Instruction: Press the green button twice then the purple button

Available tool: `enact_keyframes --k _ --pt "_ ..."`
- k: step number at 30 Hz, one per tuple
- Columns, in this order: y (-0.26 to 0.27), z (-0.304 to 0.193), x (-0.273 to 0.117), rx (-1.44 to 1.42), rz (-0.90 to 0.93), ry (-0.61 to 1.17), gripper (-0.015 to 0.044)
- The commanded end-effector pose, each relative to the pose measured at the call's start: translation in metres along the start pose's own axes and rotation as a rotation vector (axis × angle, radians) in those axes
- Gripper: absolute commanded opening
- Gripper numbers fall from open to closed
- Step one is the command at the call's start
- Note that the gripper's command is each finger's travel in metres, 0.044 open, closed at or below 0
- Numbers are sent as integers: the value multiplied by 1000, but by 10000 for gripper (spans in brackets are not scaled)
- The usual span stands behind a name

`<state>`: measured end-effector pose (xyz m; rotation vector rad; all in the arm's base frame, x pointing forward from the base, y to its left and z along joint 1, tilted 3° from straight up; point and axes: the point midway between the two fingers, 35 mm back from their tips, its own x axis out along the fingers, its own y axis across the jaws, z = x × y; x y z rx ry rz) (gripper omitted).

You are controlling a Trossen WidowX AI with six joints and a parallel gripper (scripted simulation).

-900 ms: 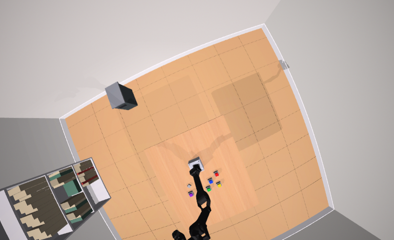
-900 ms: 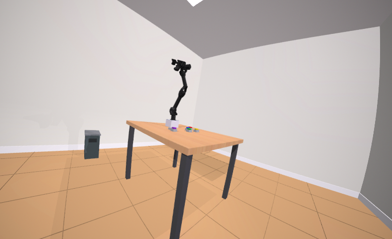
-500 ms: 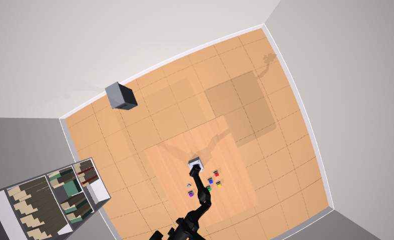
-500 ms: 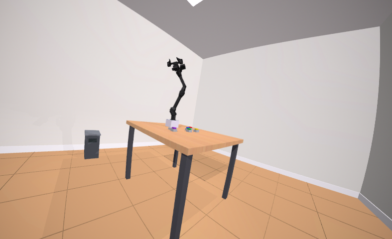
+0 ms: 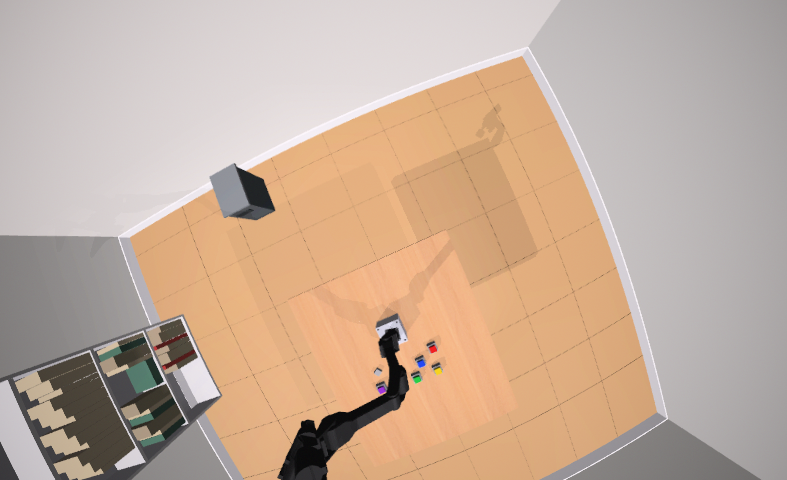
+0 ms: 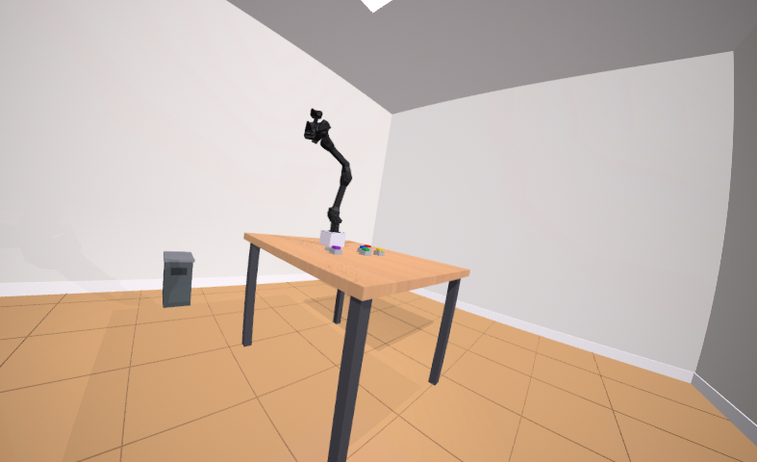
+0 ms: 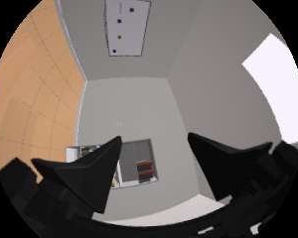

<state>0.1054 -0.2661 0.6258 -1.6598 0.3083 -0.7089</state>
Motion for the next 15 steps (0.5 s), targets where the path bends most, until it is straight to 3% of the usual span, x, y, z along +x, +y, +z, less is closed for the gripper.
enact_keyframes --k 1,8,15 --pt "56 7 39 329 94 -40 400" --pt "153 58 90 761 335 -70 400" --pt "243 138 108 1043 637 -43 400"
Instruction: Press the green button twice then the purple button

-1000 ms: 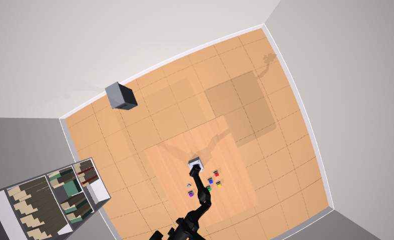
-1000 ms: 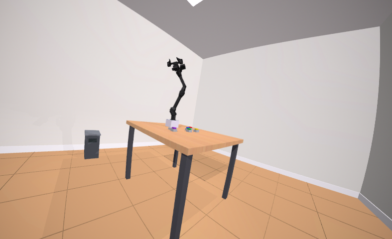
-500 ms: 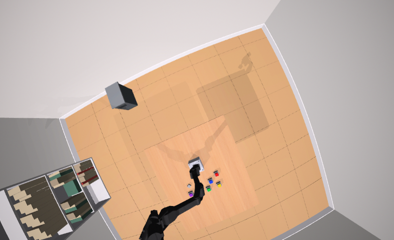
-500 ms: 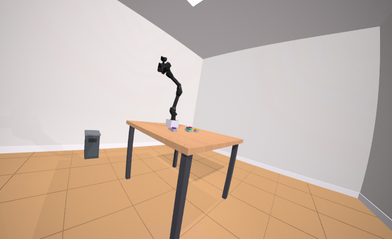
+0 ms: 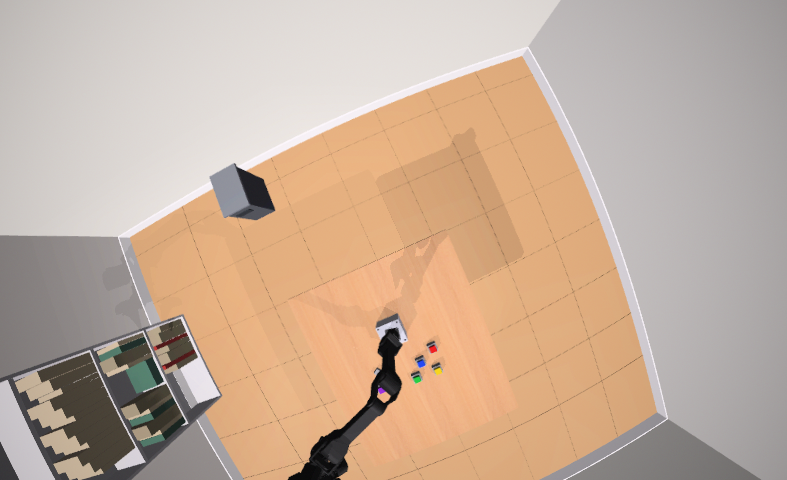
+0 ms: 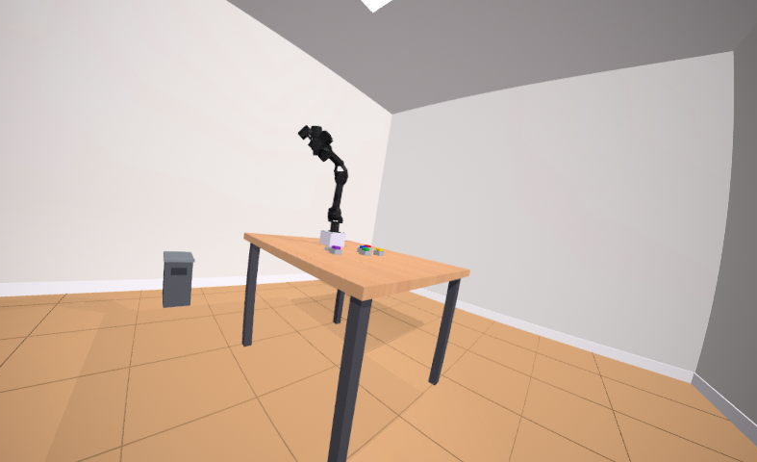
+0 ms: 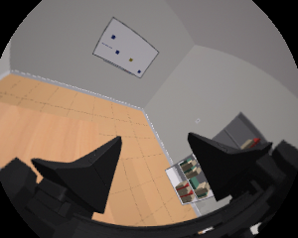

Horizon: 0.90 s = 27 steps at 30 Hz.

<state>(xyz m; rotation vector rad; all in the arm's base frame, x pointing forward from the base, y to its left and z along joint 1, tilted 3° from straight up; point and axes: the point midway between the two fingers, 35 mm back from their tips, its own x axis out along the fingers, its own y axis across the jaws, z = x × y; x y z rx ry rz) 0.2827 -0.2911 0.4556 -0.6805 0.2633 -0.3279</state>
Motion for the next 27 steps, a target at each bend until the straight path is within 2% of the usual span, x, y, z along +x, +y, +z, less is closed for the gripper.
enact_keyframes --k 1,8,14,20,27 --pt "64 -10 37 168 160 72 400" --pt "182 -17 69 352 410 247 400" --pt "288 -23 66 420 599 452 400" --pt "388 -34 33 392 746 696 400" --pt "483 -58 -40 213 827 1000 400"
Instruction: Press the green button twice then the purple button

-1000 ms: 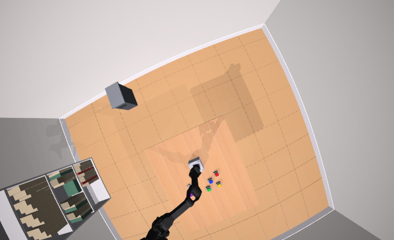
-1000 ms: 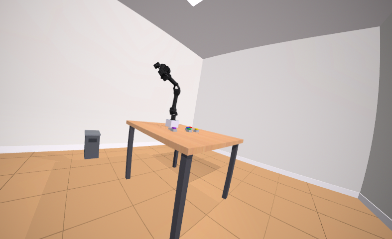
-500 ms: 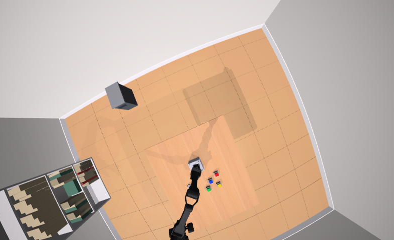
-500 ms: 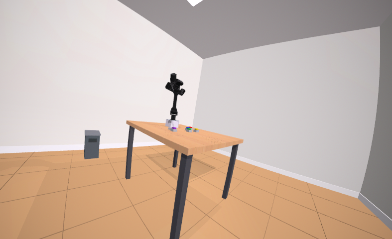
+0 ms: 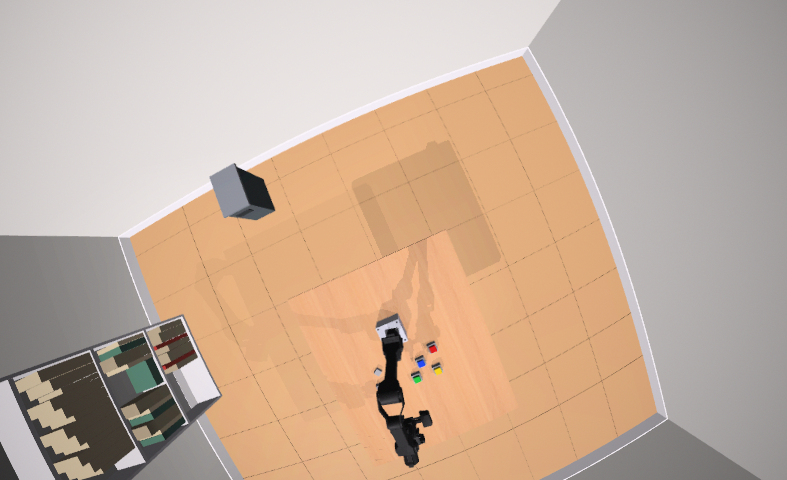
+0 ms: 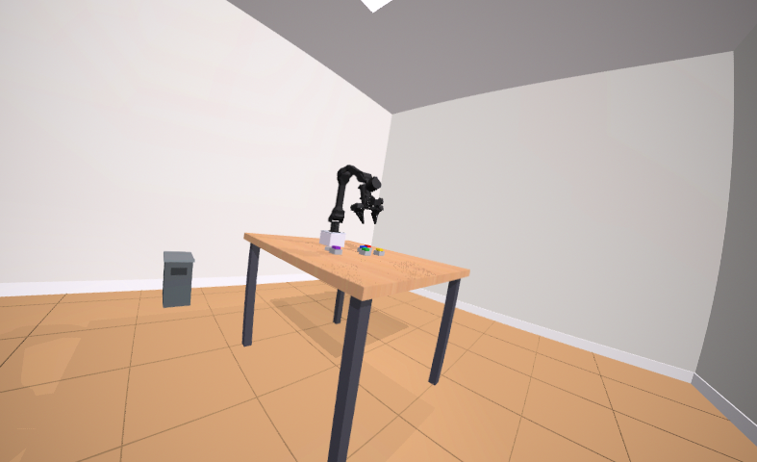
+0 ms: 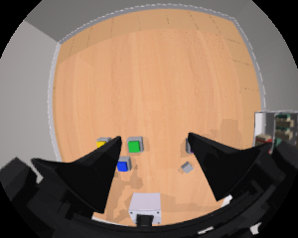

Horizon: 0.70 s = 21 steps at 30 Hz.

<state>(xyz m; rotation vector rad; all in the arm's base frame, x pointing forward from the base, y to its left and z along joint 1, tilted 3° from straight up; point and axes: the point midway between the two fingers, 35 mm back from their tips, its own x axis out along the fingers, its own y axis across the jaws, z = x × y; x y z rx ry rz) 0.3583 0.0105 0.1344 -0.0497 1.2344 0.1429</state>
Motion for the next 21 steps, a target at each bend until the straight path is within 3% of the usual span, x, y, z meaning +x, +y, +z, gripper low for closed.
enact_keyframes --k 1,4,11,17,21 --pt "46 -48 28 -41 -44 211 400" --pt "63 -71 35 -73 -82 296 400" --pt "63 -72 35 -74 -84 300 400" --pt "58 -90 92 -74 -84 301 242" --pt "58 -91 94 -74 -84 300 138"
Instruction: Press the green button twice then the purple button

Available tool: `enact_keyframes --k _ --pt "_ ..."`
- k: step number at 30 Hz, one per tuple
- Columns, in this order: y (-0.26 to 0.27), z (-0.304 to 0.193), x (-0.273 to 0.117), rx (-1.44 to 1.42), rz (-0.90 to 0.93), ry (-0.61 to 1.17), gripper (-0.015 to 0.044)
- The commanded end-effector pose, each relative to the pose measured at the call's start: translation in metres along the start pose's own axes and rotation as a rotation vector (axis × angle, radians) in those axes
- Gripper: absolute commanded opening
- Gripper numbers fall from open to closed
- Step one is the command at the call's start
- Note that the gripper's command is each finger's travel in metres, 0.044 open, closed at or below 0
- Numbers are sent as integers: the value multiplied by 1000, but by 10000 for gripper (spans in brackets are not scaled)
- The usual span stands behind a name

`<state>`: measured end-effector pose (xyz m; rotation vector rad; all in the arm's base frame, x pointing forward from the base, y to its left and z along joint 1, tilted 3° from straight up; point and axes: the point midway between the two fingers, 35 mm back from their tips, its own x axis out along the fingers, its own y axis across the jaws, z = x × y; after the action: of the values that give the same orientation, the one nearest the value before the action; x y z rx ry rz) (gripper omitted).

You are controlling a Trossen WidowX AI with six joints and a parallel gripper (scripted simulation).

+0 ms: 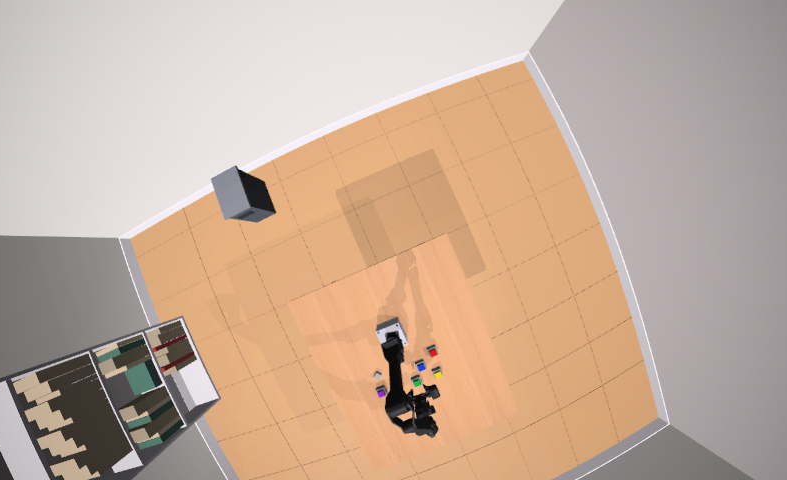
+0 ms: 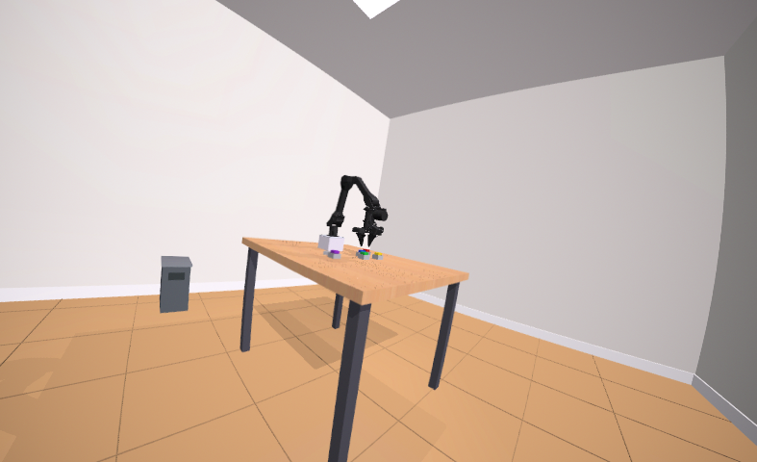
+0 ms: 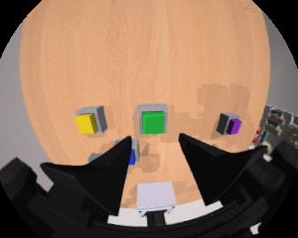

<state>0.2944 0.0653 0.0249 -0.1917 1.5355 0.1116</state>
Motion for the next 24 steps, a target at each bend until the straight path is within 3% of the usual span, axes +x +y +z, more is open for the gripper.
enact_keyframes --k 1,5,24 --pt "0 1 7 0 -3 -12 111" --pt "0 1 7 0 -3 -12 20" --pt "0 2 19 0 -3 -12 20"
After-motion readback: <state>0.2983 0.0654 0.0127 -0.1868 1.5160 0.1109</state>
